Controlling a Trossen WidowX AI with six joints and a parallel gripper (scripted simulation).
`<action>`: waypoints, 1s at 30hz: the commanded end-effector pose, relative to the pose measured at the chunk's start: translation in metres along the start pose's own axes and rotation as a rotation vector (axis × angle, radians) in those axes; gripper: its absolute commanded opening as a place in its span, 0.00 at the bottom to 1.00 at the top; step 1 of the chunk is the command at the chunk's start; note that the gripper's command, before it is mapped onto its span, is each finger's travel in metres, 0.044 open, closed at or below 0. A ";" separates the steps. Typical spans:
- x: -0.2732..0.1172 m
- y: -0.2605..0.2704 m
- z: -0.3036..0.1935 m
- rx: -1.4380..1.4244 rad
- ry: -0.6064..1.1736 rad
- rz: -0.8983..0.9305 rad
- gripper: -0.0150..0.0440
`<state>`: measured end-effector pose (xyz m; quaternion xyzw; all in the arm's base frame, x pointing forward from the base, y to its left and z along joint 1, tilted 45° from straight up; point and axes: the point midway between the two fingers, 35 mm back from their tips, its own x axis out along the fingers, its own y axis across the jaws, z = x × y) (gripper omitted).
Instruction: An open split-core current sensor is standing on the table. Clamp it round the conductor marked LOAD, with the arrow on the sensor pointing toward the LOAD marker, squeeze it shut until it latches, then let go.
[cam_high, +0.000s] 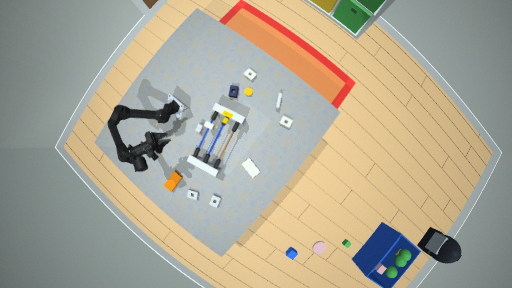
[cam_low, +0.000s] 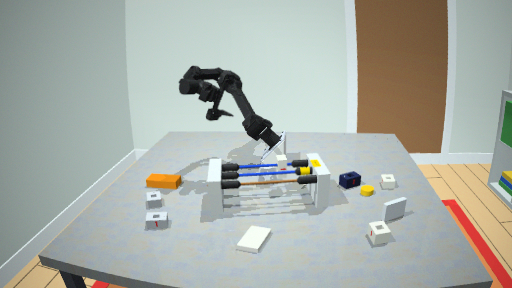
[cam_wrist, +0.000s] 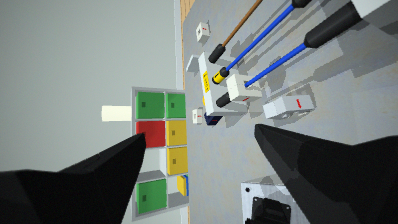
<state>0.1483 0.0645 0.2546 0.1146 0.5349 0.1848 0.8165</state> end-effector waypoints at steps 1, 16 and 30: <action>0.001 -0.001 0.002 -0.004 -0.010 -0.004 0.98; 0.000 -0.059 0.166 -0.245 -0.949 -0.330 1.00; -0.024 -0.062 0.180 -0.255 -1.189 -0.390 1.00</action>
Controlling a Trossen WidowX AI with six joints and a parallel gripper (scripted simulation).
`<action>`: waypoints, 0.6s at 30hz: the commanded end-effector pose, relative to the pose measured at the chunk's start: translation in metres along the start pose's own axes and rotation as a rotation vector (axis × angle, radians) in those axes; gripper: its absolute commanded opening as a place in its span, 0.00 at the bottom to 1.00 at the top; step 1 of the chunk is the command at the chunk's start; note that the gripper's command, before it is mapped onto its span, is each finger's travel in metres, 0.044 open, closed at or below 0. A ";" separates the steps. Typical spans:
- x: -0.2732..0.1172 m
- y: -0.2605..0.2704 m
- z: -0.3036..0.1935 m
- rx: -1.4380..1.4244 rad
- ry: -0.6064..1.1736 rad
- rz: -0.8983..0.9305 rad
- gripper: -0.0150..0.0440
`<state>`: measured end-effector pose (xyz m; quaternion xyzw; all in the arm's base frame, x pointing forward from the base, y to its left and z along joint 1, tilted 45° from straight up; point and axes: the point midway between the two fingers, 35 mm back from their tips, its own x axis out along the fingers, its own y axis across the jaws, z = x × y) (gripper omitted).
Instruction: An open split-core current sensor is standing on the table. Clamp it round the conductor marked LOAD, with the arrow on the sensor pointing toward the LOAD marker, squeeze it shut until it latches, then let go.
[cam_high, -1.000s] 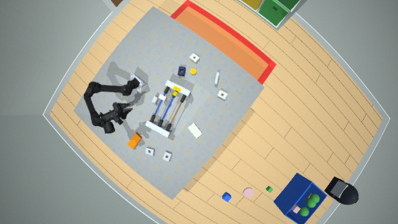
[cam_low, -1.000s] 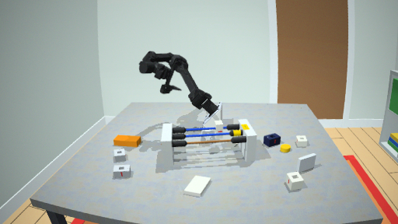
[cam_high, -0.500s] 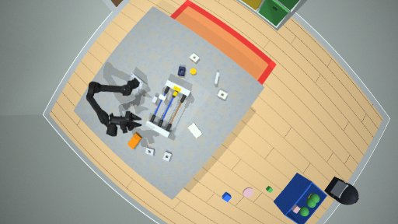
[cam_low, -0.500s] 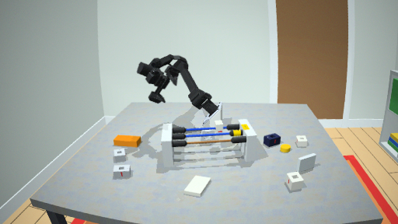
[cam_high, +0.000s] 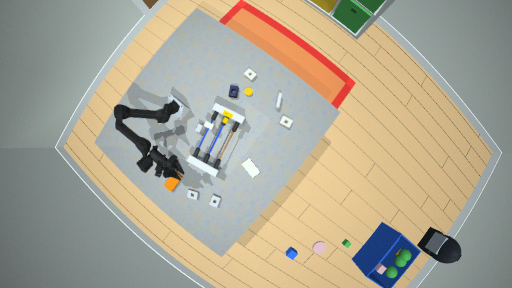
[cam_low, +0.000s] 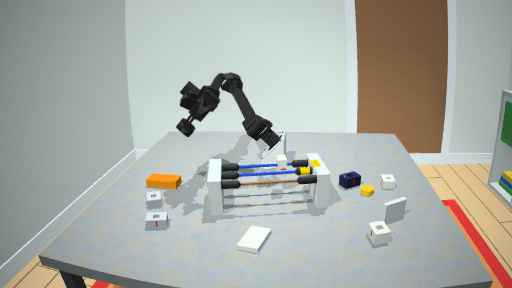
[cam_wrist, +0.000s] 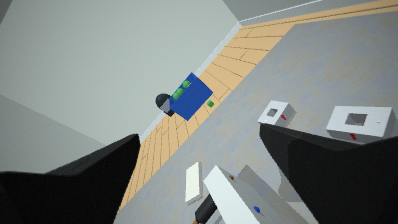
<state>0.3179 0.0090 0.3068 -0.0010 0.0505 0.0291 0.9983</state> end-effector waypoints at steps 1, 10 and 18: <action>-0.004 -0.009 0.016 0.001 -0.151 -0.058 1.00; 0.004 -0.003 0.008 0.013 -0.107 -0.045 1.00; 0.056 0.072 -0.081 0.029 0.327 0.051 1.00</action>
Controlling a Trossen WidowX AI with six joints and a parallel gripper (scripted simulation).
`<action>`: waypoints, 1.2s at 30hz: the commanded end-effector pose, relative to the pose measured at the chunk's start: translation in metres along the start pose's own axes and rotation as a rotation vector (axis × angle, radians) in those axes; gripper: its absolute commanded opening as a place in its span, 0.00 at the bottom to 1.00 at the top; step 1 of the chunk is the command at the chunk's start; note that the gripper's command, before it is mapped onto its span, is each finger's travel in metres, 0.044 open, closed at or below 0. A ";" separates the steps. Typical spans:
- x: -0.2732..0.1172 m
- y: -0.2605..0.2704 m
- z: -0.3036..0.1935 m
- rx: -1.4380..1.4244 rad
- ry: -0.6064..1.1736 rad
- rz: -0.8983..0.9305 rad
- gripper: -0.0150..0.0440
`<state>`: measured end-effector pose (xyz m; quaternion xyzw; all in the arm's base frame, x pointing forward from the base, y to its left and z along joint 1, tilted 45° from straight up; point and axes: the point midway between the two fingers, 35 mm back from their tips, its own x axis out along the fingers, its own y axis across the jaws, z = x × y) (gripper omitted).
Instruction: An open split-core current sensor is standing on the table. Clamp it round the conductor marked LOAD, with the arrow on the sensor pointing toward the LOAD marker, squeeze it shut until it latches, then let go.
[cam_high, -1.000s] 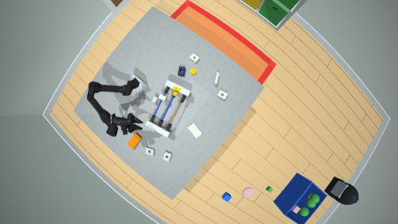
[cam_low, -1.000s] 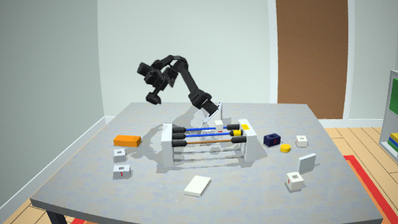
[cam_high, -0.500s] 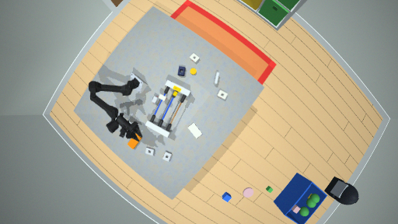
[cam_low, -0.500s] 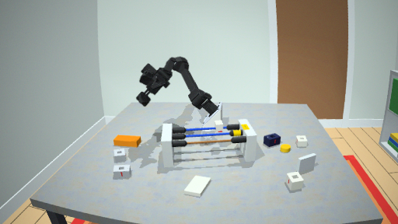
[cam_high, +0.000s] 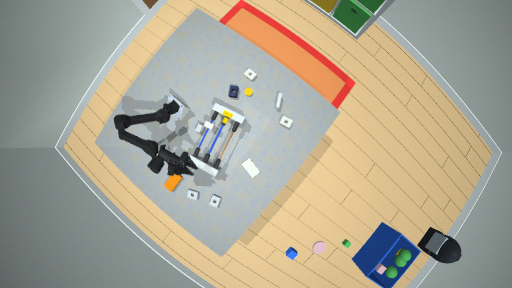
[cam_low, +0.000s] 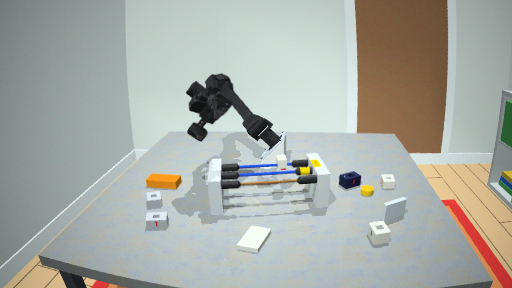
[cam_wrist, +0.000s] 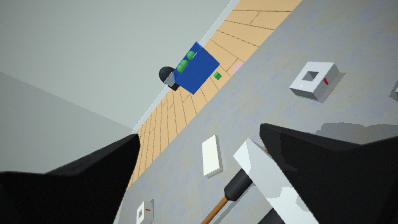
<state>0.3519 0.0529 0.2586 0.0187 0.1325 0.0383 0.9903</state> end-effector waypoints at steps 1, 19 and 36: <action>0.026 0.039 -0.048 -0.033 0.225 0.032 1.00; -0.020 0.177 -0.269 -0.896 0.974 -0.115 1.00; -0.030 0.183 -0.281 -1.003 0.987 -0.140 1.00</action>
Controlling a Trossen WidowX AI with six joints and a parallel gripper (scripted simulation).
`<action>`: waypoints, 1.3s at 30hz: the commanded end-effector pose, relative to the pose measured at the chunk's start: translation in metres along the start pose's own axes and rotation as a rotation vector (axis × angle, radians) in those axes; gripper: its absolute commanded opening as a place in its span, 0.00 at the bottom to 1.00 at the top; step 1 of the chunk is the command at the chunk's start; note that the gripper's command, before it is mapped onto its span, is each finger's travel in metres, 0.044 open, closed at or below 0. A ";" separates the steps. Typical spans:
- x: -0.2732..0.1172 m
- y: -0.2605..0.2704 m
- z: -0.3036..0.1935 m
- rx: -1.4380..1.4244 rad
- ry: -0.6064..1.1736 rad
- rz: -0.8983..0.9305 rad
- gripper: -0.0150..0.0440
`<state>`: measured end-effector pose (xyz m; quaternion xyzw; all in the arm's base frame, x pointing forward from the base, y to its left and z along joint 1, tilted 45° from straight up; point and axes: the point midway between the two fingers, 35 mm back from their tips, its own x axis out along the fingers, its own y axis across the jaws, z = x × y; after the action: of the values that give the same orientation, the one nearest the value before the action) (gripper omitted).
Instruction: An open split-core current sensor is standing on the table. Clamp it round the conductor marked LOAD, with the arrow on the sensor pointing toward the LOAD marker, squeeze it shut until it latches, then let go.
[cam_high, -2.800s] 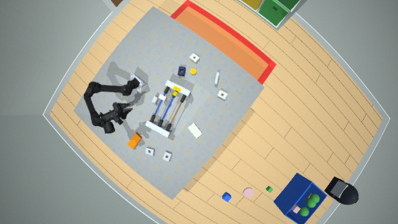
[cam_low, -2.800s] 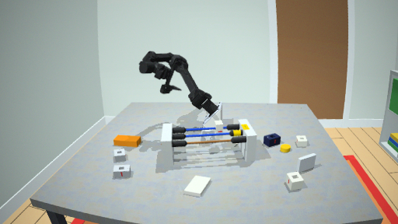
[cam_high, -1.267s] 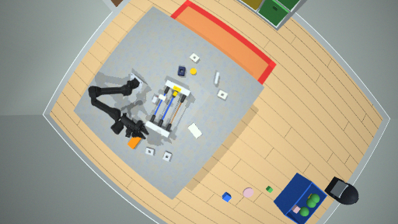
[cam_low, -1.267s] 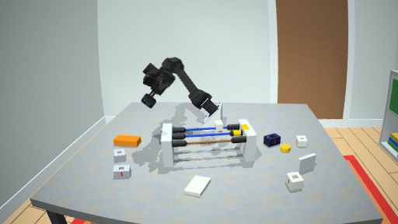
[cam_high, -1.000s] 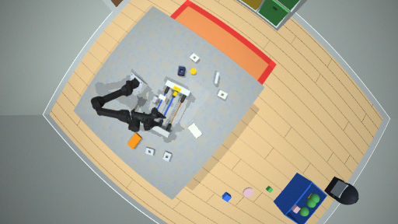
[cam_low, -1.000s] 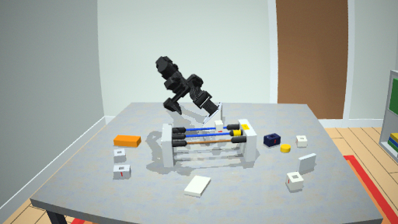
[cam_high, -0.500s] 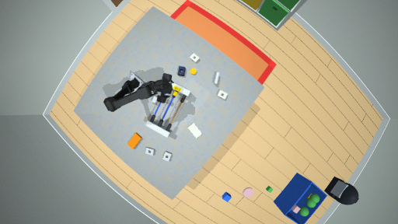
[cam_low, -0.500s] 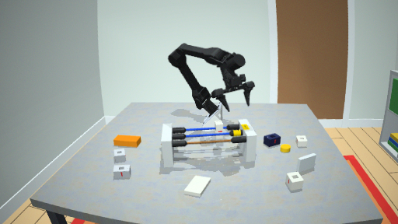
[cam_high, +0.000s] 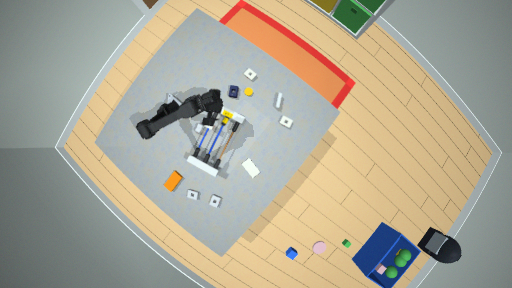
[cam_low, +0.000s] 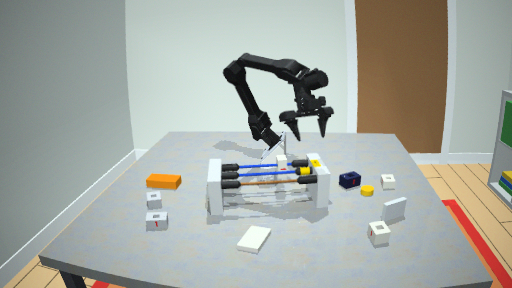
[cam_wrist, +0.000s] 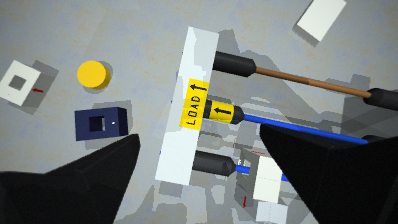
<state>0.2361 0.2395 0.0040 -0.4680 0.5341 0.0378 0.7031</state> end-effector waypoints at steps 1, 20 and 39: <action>0.000 0.000 0.001 0.004 0.000 -0.005 1.00; 0.021 -0.116 -0.143 0.253 0.403 -0.065 1.00; 0.044 -0.117 -0.151 0.253 0.401 -0.064 1.00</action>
<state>0.2112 0.0532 0.0460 -0.3878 0.6490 -0.1469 0.6378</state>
